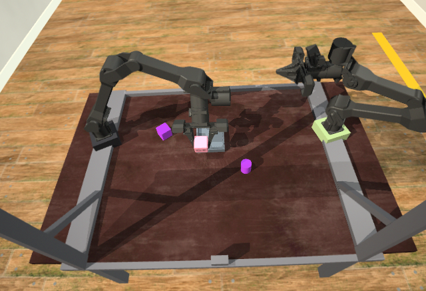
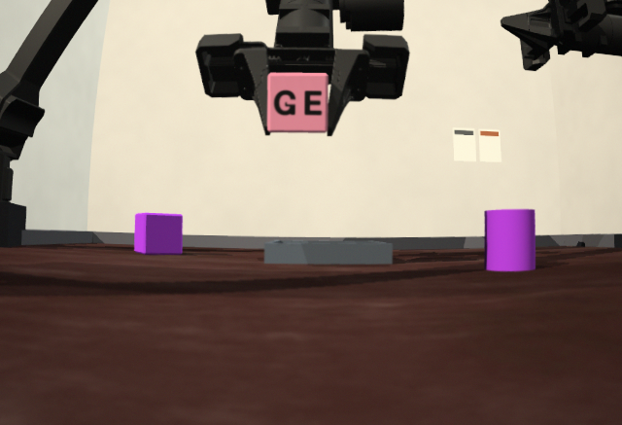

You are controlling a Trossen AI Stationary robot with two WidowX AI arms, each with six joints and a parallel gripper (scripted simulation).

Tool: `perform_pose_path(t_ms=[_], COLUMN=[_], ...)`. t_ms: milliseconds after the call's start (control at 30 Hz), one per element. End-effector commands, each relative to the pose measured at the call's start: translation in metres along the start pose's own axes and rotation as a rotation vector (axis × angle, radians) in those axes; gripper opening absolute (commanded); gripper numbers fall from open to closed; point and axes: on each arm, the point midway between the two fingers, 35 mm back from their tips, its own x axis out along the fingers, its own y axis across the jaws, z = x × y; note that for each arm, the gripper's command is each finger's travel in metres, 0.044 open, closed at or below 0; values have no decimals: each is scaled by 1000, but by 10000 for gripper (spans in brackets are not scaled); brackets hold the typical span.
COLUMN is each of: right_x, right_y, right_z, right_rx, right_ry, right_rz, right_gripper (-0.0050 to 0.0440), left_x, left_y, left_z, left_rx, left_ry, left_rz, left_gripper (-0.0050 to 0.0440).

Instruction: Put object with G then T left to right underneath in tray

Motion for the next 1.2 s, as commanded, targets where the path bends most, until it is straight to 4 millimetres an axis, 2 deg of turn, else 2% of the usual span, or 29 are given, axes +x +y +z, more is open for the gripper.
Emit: perform_pose_path(t_ms=[0,200,433,667,733,833,1000,1167], right_x=[-1,-4,-26,-42,-42,-51,-58,-59], right_y=[1,-3,-9,-10,-10,-6,0,1], right_z=[5,18,67,97,97,114,129,131], right_rx=[-6,-8,-15,-18,-18,-18,-14,-13], right_ry=[-11,-13,-10,-8,-8,-6,-4,-4], right_rz=[1,-1,7,-2,-2,-4,-1,2], right_gripper=[-50,-50,-50,-50,-50,-50,-50,-50], left_x=[-9,-9,-9,-9,-9,-9,-9,-9], left_y=[-2,-2,-2,-2,-2,-2,-2,-2], left_z=[-6,-6,-6,-6,-6,-6,-6,-6], left_rx=[11,11,11,11,11,11,11,11], left_ry=[4,4,4,4,4,4,4,4], left_rz=[-24,-24,-24,-24,-24,-24,-24,-24], left_gripper=[171,171,171,171,171,171,171,171])
